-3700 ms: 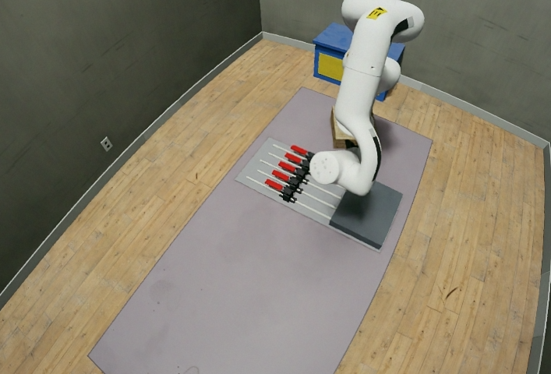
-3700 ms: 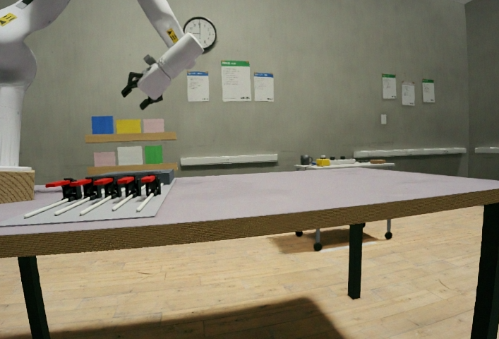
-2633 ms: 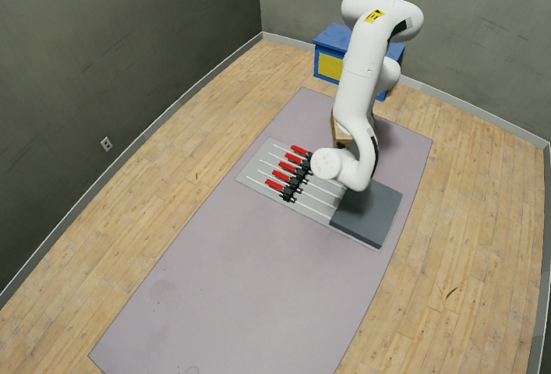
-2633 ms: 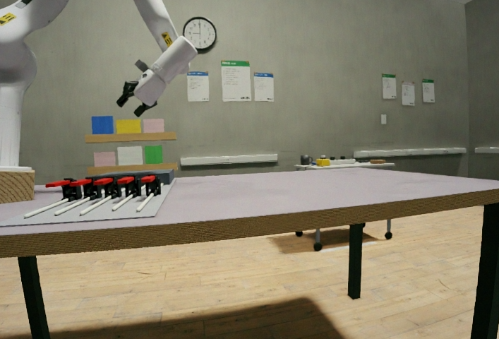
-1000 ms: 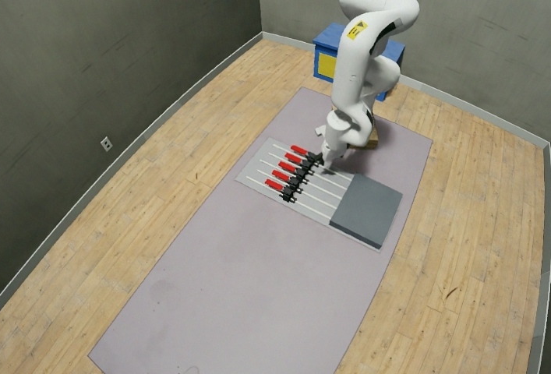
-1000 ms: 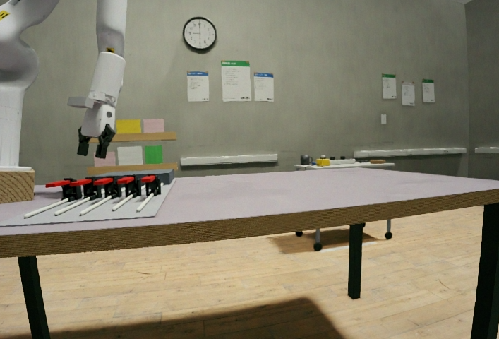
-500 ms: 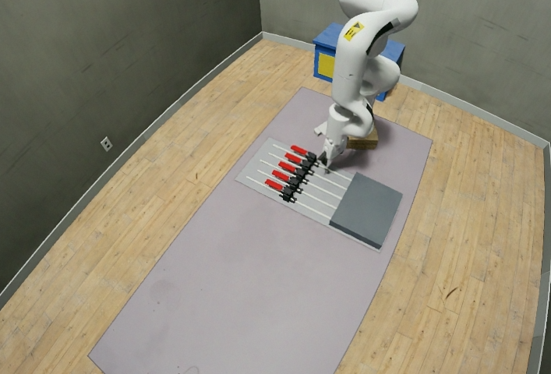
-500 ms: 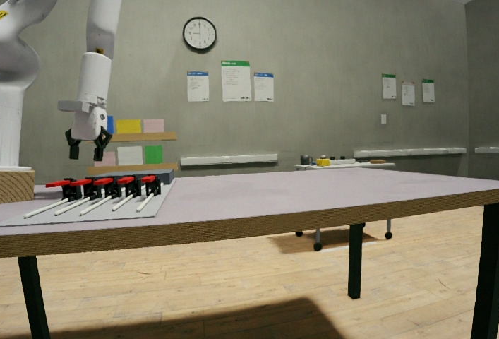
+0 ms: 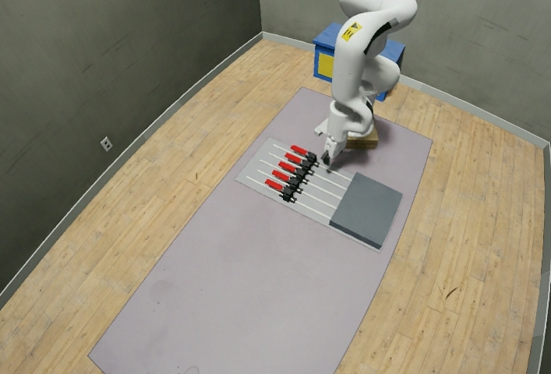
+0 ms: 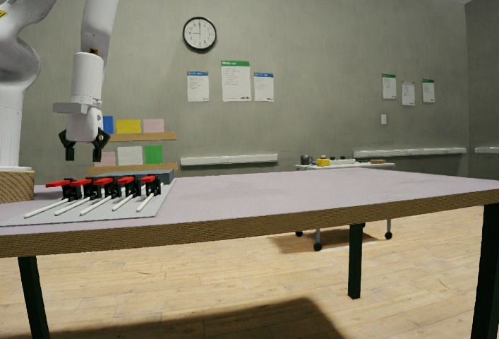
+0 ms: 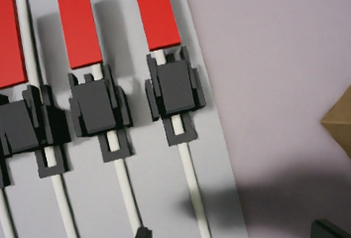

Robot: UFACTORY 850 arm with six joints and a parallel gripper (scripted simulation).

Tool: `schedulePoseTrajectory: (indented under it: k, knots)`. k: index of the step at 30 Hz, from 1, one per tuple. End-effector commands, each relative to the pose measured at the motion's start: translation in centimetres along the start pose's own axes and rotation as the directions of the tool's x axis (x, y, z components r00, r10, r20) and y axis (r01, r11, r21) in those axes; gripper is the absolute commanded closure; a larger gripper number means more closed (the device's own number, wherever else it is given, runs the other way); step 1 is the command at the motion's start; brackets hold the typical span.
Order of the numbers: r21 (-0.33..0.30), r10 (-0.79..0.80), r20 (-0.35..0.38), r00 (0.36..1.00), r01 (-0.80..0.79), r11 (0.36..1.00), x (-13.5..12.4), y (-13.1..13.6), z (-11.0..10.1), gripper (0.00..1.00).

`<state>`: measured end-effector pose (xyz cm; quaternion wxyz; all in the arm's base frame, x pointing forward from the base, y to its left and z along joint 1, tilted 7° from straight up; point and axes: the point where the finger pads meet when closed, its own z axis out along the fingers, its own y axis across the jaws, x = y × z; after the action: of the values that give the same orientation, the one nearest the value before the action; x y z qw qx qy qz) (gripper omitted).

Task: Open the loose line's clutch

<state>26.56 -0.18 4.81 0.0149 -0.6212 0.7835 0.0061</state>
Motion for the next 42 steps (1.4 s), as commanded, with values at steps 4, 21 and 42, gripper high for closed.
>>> schedulePoseTrajectory:
  k: [4, 21, 42]
  knots:
    - [0.039, -0.099, 0.010, 0.995, 0.099, 0.994, 0.0, 0.7, 0.2, 0.00]
    - [0.088, -0.238, 0.031, 0.971, 0.234, 0.968, -0.3, 1.8, 0.4, 0.00]
    - [0.088, -0.238, 0.031, 0.971, 0.234, 0.968, -0.3, 1.8, 0.4, 1.00]
